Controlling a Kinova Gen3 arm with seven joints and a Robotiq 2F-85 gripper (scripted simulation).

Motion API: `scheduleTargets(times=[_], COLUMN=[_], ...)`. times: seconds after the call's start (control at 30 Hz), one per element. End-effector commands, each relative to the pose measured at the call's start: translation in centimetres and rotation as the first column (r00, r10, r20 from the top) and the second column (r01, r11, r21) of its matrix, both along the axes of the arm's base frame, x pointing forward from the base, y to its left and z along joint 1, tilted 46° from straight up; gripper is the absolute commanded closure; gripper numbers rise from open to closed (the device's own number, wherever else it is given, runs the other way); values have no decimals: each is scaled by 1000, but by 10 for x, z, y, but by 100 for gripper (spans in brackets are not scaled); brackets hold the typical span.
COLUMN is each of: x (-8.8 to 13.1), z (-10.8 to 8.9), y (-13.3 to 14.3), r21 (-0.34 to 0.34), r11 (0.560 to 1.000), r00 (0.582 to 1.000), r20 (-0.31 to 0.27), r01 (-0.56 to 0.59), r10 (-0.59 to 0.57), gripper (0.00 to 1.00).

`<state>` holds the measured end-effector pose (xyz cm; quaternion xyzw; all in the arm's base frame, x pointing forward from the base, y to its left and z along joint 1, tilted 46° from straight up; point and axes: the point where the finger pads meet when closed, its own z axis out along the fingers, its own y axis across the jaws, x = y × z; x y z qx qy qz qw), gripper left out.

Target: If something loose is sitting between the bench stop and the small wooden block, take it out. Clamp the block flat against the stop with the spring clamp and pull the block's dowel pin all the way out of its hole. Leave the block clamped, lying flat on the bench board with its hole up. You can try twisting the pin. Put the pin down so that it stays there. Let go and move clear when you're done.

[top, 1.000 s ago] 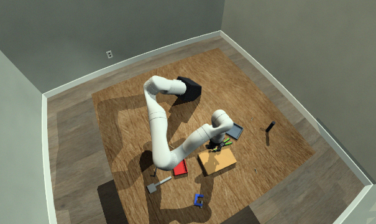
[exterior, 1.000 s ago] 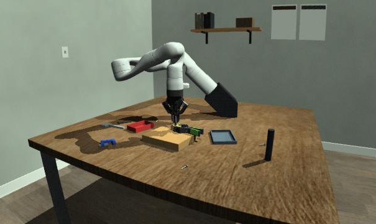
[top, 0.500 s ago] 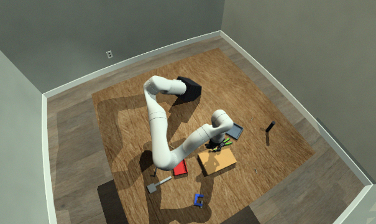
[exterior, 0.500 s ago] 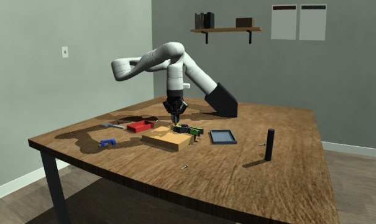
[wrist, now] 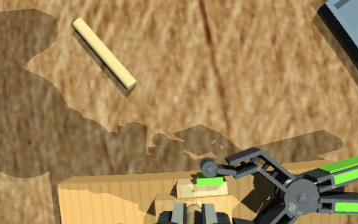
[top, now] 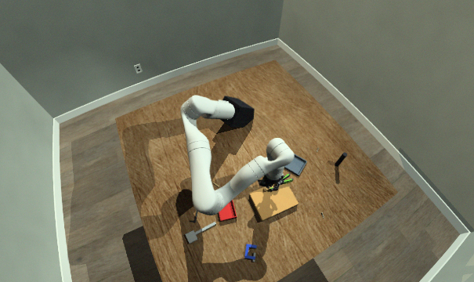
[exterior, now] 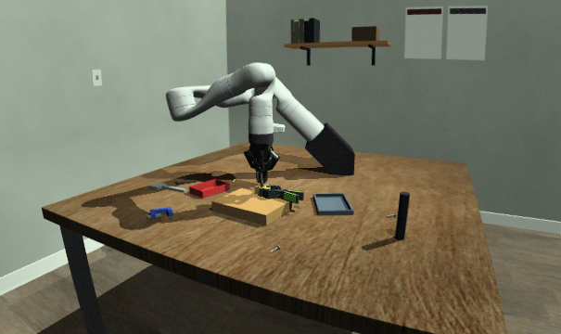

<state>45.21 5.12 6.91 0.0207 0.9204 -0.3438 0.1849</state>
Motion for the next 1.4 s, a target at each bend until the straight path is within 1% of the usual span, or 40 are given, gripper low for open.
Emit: scheduleTargets(times=[0.0, 0.2, 0.27, 0.37, 0.77, 0.83, 1.37], x=[0, 0, 0, 0, 0, 0, 0], z=[1, 1, 1, 1, 1, 1, 1], y=[1, 1, 1, 1, 1, 1, 1], r21=[11, 30, 30, 40, 83, 83, 143], r11=[1000, 998, 998, 996, 986, 986, 964], r00=[1000, 997, 997, 994, 979, 979, 944], r20=[21, 55, 55, 72, 136, 136, 210], r01=[19, 56, 56, 74, 144, 144, 226], r10=[-19, -57, -57, -77, -155, -155, -253], gripper=[90, 90, 90, 90, 90, 90, 90])
